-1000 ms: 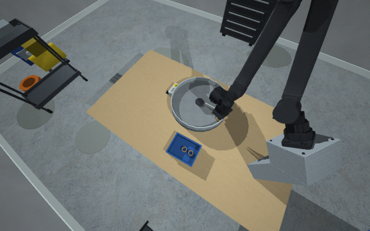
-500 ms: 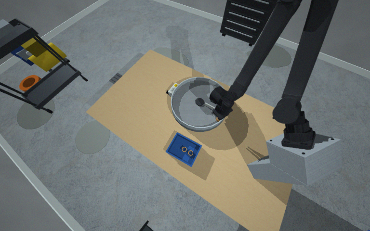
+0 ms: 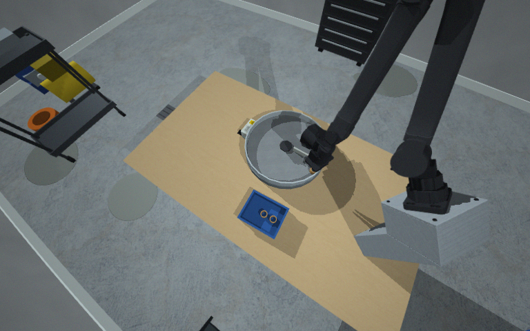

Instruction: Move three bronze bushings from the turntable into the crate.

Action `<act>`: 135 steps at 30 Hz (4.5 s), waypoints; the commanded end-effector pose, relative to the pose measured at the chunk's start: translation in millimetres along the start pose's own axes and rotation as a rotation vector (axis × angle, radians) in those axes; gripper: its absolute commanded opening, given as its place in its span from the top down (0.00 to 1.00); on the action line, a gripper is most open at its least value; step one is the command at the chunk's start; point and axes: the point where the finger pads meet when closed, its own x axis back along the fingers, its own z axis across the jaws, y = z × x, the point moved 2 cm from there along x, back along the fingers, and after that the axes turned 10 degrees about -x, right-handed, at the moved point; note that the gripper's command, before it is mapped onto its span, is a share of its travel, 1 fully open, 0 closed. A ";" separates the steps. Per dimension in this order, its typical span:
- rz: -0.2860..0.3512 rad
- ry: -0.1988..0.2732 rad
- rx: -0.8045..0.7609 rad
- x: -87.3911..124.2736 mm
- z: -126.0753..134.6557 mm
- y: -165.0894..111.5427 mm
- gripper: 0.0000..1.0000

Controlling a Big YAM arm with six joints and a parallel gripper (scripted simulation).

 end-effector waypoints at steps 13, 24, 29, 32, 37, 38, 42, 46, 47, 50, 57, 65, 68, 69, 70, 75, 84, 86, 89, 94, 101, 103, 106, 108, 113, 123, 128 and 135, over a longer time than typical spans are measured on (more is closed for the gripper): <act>-0.005 0.001 0.006 0.1 -1.7 -0.6 0.88; -0.004 0.001 0.006 0.1 -1.6 0.3 0.88; -0.003 0.000 0.006 0.4 -1.4 3.1 0.88; -0.003 0.000 0.006 0.4 -1.4 3.4 0.88; -0.003 0.000 0.006 0.4 -1.4 3.4 0.88; -0.003 0.000 0.006 0.4 -1.4 3.4 0.88; -0.003 0.000 0.006 0.4 -1.4 3.4 0.88; -0.003 0.000 0.006 0.4 -1.4 3.4 0.88; -0.003 0.000 0.006 0.4 -1.4 3.4 0.88; -0.003 0.000 0.006 0.4 -1.4 3.4 0.88; -0.003 0.000 0.006 0.4 -1.4 3.4 0.88; -0.003 0.000 0.006 0.4 -1.4 3.4 0.88; -0.003 0.000 0.006 0.4 -1.3 3.7 0.88; -0.003 -0.001 0.006 0.4 -1.3 4.2 0.88; -0.002 -0.001 0.006 0.5 -1.3 4.9 0.88; -0.002 -0.002 0.006 1.2 -2.3 4.0 0.88; -0.002 -0.002 0.006 1.2 -2.3 3.9 0.88; -0.002 -0.002 0.006 1.2 -2.3 3.9 0.88; -0.002 -0.002 0.006 1.2 -2.3 3.9 0.88; -0.002 -0.002 0.006 1.2 -2.3 3.9 0.88; -0.002 -0.002 0.006 1.2 -2.3 3.9 0.88; -0.002 -0.002 0.006 1.2 -2.3 3.9 0.88; -0.002 -0.002 0.006 1.2 -2.3 3.9 0.88; -0.002 -0.002 0.006 1.2 -2.3 3.9 0.88; -0.004 -0.005 0.003 -11.6 -2.2 4.2 0.88; 0.008 0.010 0.023 -24.2 3.2 -6.4 0.88; -0.020 0.015 0.009 -19.4 3.5 6.6 0.88; -0.018 0.015 0.007 -19.4 3.4 6.2 0.88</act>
